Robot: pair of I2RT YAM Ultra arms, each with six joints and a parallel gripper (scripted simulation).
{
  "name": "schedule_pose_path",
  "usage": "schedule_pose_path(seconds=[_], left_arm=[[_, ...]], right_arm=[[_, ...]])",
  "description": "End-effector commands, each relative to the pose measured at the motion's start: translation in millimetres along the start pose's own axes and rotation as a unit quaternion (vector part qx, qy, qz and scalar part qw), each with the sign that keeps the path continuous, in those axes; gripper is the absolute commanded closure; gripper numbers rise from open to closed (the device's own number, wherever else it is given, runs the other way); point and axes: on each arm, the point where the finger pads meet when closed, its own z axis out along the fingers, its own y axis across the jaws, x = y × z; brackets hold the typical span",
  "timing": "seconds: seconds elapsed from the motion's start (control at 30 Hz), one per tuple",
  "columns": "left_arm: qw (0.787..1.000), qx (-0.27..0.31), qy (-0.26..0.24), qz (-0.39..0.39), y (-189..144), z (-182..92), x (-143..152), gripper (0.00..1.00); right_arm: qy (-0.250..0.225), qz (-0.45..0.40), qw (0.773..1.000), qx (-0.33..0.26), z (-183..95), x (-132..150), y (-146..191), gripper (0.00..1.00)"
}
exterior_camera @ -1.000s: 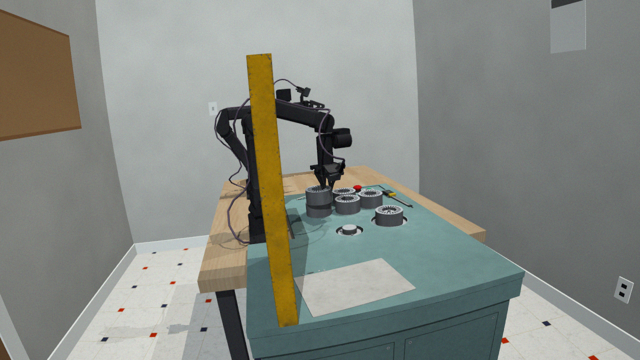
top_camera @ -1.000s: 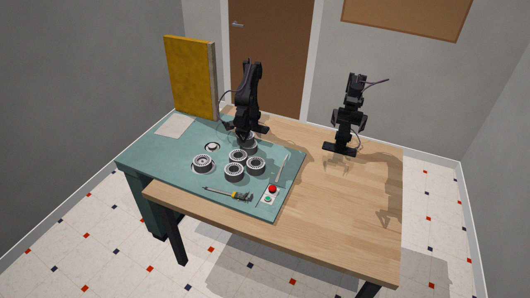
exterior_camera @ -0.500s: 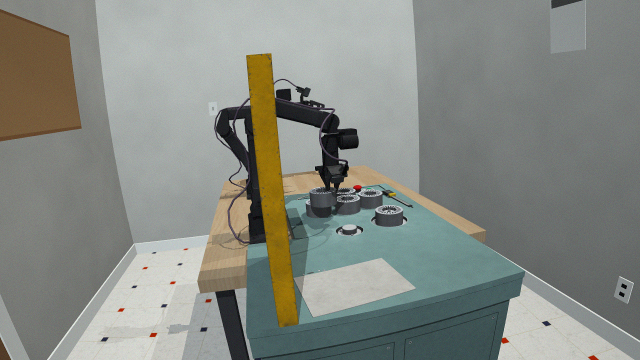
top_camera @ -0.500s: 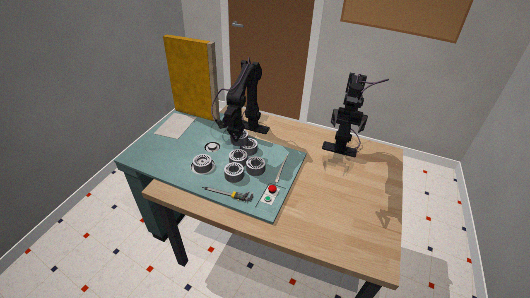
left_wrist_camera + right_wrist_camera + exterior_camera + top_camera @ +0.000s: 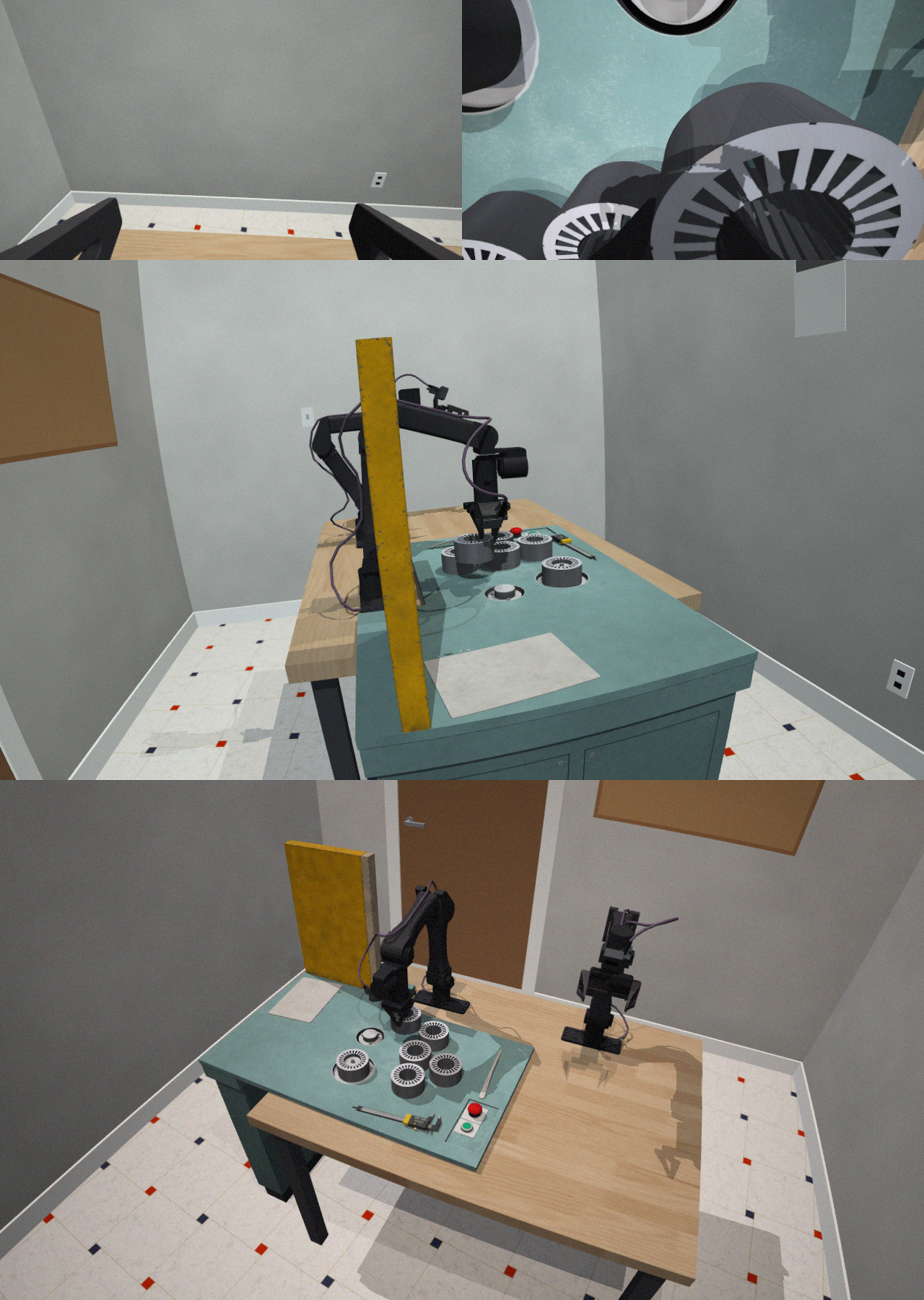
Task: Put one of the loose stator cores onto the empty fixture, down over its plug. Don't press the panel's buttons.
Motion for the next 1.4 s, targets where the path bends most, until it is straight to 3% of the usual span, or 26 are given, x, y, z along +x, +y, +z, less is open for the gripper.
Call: schedule_pose_path(seconds=[0.0,0.1,0.3,0.33,0.47,0.63,0.83,0.9,1.07,1.2,1.37], left_arm=[[1.0,-0.003,-0.028,-0.001,1.5,-6.9,-21.6,0.0],[1.0,-0.003,-0.028,-0.001,1.5,-6.9,-21.6,0.0],[1.0,-0.003,-0.028,-0.001,1.5,-6.9,-21.6,0.0],[1.0,-0.003,-0.028,-0.001,1.5,-6.9,-21.6,0.0],[1.0,-0.003,-0.028,-0.001,1.5,-6.9,-21.6,0.0],[1.0,-0.003,-0.028,-0.001,1.5,-6.9,-21.6,0.0],[1.0,-0.003,-0.028,-0.001,1.5,-6.9,-21.6,0.0],[1.0,-0.003,-0.028,-0.001,1.5,-6.9,-21.6,0.0],[1.0,-0.003,-0.028,-0.001,1.5,-6.9,-21.6,0.0],[1.0,-0.003,-0.028,-0.001,1.5,-6.9,-21.6,0.0],[1.0,-0.003,-0.028,-0.001,1.5,-6.9,-21.6,0.0]], right_arm=[[-0.004,-0.003,1.0,-0.027,-30.7,-2.7,3.6,1.0],[0.01,0.013,1.0,-0.011,-22.4,-8.2,6.4,1.0],[-0.006,0.039,0.999,-0.028,-32.5,-29.7,9.8,1.0],[-0.004,0.043,0.999,-0.001,-17.7,-32.2,11.9,1.0],[-0.005,0.058,0.998,-0.026,-31.7,-40.9,13.9,1.0],[0.011,0.079,0.997,-0.01,-22.3,-42.8,17.4,1.0],[-0.006,0.106,0.994,-0.026,-33.0,-64.7,19.6,1.0],[-0.004,0.114,0.993,-0.006,-21.7,-69.9,22.3,1.0],[-0.006,0.126,0.992,-0.027,-33.9,-77.4,24.8,1.0],[0.01,0.14,0.99,-0.011,-24.1,-80.3,28.0,1.0],[-0.005,0.161,0.987,-0.023,-33.3,-98.9,28.9,1.0]])
